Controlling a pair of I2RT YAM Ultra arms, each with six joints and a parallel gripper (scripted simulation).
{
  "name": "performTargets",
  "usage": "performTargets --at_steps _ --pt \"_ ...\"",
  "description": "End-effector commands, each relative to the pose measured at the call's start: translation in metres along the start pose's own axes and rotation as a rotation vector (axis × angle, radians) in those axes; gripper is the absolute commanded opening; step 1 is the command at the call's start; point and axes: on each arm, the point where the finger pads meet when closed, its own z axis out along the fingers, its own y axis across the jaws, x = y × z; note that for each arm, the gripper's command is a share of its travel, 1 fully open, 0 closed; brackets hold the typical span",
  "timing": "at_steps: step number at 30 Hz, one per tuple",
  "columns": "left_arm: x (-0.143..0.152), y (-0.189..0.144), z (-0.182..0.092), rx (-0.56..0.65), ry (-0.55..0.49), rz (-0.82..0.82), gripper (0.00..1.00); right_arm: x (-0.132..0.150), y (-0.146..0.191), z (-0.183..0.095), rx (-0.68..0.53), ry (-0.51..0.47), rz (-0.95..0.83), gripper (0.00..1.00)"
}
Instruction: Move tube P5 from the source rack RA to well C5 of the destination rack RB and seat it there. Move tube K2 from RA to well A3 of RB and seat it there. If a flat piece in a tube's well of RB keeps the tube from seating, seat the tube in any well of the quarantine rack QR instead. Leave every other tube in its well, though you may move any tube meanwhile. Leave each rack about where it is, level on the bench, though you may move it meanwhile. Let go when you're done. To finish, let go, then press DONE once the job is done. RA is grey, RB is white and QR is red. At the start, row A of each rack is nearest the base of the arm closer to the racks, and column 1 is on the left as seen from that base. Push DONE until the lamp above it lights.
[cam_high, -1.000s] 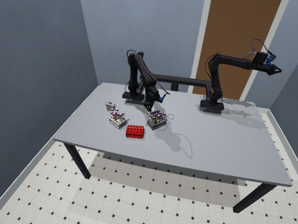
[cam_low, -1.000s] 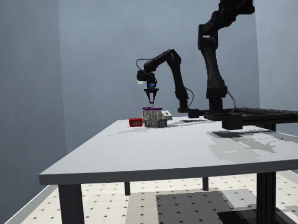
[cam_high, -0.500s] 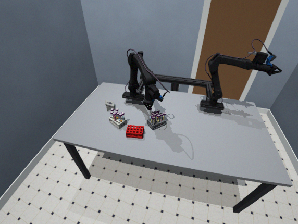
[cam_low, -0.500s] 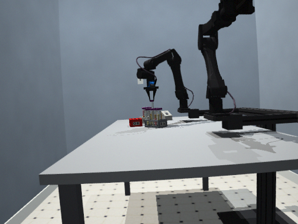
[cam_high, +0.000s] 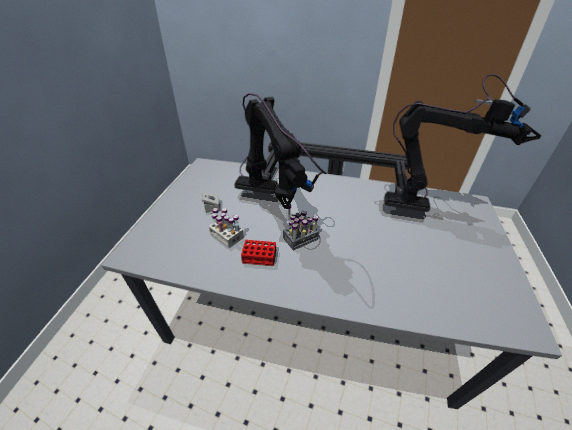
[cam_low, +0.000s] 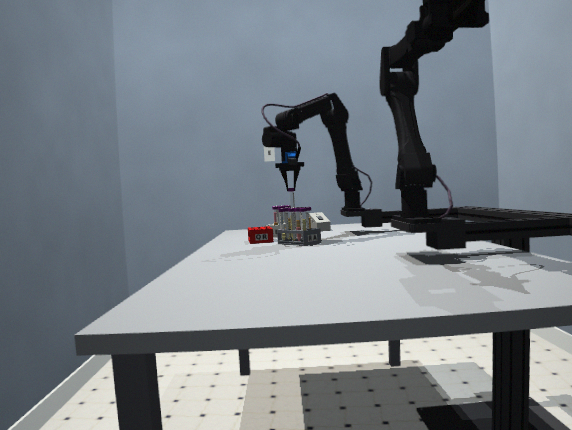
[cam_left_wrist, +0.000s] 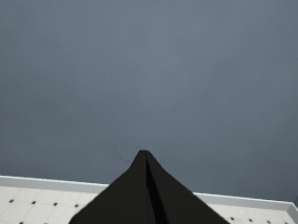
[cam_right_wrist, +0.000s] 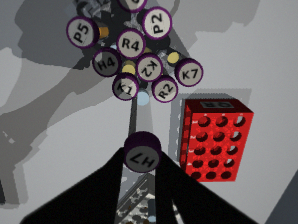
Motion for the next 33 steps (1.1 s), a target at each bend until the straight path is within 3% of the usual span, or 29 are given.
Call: performTargets --at_steps 1,26,33 --pt "-0.026 0.001 -0.011 0.001 -0.059 0.006 0.00 0.007 0.007 -0.008 -0.005 -0.001 0.003 0.00" --pt "-0.026 0.001 -0.011 0.001 -0.059 0.006 0.00 0.031 0.030 -0.006 0.007 -0.011 0.007 0.00" --pt "-0.026 0.001 -0.011 0.001 -0.059 0.006 0.00 0.036 0.009 -0.006 0.014 -0.016 0.005 0.00"
